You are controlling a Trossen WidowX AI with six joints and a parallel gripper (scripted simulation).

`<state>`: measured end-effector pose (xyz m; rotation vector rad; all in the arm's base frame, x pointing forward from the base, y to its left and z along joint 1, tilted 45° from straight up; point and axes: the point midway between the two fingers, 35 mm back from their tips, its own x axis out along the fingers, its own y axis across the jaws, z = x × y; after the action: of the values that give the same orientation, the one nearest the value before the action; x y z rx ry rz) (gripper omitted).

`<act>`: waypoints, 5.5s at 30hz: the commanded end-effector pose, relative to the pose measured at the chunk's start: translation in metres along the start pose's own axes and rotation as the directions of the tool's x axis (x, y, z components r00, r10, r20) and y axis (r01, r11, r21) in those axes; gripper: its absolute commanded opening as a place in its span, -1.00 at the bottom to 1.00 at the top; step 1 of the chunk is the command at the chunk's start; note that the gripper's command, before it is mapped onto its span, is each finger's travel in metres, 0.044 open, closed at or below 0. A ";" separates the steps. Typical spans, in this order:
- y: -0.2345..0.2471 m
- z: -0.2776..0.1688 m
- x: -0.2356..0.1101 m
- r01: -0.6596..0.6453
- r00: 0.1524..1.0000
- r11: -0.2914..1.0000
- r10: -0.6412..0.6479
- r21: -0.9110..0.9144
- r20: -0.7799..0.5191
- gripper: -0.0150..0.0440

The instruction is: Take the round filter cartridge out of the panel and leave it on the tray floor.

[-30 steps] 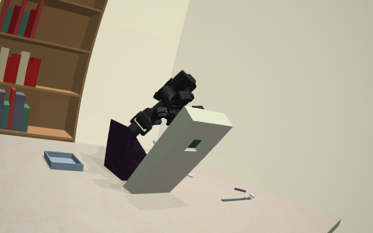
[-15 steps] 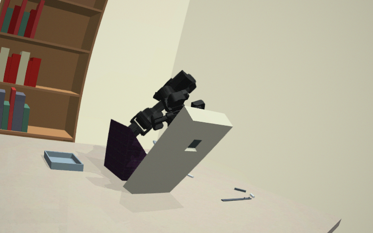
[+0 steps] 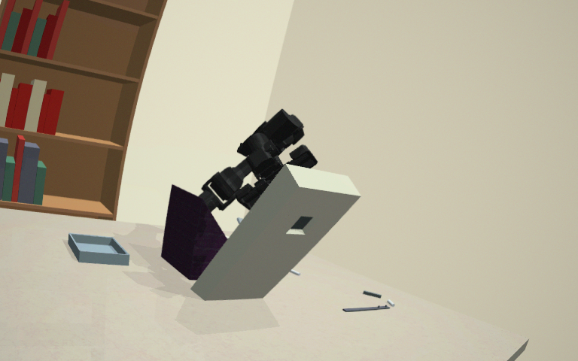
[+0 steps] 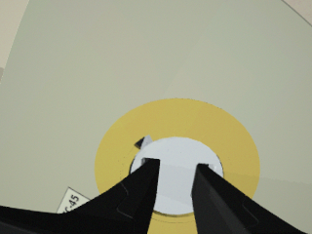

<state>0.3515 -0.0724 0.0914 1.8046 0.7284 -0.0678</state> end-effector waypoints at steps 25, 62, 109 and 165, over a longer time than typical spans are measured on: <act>0.000 -0.001 0.005 0.004 1.000 0.577 -0.007 0.817 -0.001 -0.49; -0.031 -0.015 -0.067 0.007 1.000 0.646 -0.012 0.763 0.001 -0.49; 0.026 0.014 -0.089 0.007 1.000 0.650 -0.015 0.760 0.004 0.28; -0.067 -0.029 -0.062 0.008 0.902 0.440 -0.391 -0.898 -0.184 0.54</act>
<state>0.2571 -0.0651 0.0742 0.6690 0.9981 0.4532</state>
